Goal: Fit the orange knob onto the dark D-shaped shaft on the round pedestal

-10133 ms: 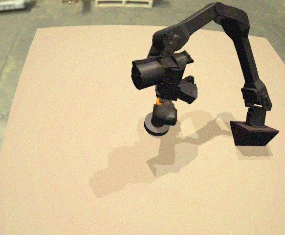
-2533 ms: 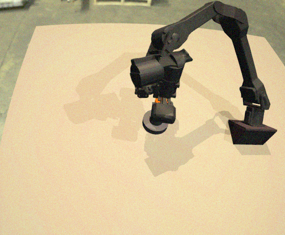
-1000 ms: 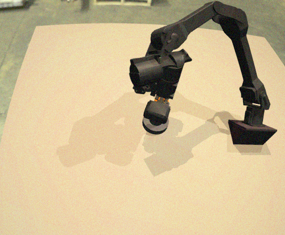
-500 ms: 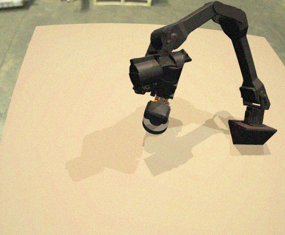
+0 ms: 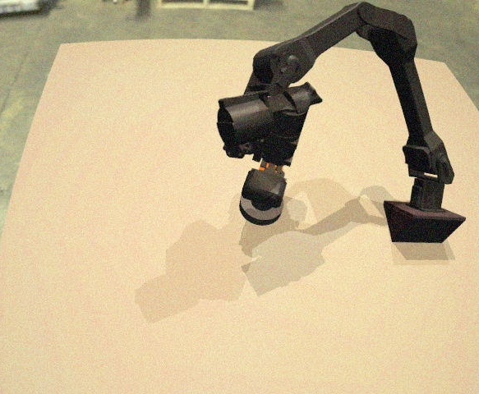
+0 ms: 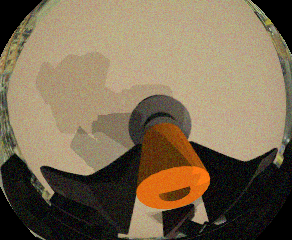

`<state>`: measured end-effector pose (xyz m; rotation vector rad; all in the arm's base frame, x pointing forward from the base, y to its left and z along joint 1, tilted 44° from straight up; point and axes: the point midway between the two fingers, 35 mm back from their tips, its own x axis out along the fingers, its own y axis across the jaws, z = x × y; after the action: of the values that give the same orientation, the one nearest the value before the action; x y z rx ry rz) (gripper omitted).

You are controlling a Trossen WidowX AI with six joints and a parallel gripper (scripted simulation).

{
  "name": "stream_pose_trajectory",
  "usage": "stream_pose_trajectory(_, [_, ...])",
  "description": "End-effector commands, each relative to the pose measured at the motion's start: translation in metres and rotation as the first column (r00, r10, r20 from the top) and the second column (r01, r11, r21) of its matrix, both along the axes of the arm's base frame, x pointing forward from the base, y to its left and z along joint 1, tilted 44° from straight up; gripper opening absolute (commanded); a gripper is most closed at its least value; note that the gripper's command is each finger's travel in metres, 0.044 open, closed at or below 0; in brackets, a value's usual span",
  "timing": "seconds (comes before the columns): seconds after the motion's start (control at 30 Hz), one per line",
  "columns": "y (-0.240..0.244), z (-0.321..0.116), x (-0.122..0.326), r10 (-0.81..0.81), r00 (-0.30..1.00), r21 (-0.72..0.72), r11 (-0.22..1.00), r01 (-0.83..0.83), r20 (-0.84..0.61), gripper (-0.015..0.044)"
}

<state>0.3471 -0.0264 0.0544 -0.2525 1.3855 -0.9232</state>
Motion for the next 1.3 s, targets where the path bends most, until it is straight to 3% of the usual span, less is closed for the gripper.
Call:
stream_pose_trajectory(0.0, [-0.0003,-0.0001,0.0006,0.003,1.000,-0.001,1.000,-0.003,0.000,0.0000])
stream_pose_trajectory(1.27, [0.0016,0.0023,-0.0011,-0.069,0.995,-0.007,0.998,0.069,0.068,0.0000])
